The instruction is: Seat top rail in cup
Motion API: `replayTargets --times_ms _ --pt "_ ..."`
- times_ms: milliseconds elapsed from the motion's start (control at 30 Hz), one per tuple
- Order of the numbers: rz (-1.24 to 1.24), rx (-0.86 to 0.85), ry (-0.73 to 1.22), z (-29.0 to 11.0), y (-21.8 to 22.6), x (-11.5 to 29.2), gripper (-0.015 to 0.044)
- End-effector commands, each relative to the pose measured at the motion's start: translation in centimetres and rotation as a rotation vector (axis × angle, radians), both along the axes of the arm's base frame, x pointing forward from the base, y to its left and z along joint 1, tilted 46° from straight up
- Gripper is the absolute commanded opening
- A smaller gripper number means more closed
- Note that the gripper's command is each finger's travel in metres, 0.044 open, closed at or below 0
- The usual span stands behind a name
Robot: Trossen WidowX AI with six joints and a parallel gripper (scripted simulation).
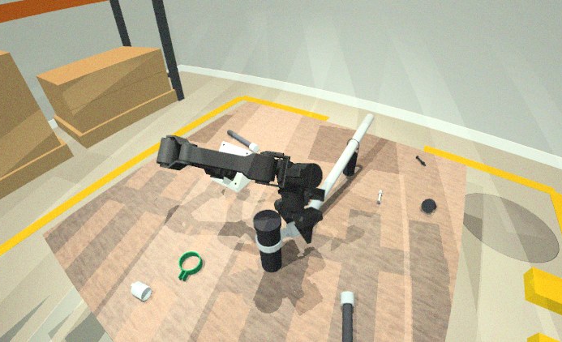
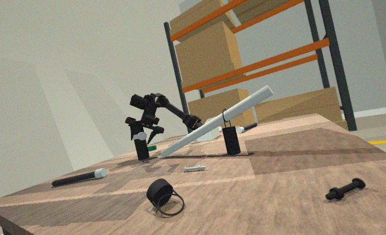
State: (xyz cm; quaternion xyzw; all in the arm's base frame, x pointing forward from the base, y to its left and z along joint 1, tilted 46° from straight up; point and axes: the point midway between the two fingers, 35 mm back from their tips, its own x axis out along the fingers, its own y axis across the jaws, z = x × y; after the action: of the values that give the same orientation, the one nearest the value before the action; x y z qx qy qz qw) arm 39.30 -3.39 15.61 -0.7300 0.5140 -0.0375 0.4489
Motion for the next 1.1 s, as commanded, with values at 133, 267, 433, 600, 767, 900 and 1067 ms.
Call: replayTargets --times_ms 133,267,433,600,767,900,1067 --pt "0.005 0.002 0.007 -0.2 0.0 0.0 0.0204" --pt "0.005 0.002 0.007 -0.2 0.0 0.0 0.0118" --pt "0.021 0.001 0.024 -0.3 0.1 -0.2 0.0026" --pt "0.057 -0.002 0.060 -0.5 0.2 -0.6 0.0000" --pt "0.099 -0.005 0.104 -0.7 0.4 -1.1 0.0000" --pt "0.118 -0.006 0.123 -0.7 0.4 -1.3 0.0000" --pt "0.154 -0.009 0.160 -0.9 0.5 -1.8 0.0000"
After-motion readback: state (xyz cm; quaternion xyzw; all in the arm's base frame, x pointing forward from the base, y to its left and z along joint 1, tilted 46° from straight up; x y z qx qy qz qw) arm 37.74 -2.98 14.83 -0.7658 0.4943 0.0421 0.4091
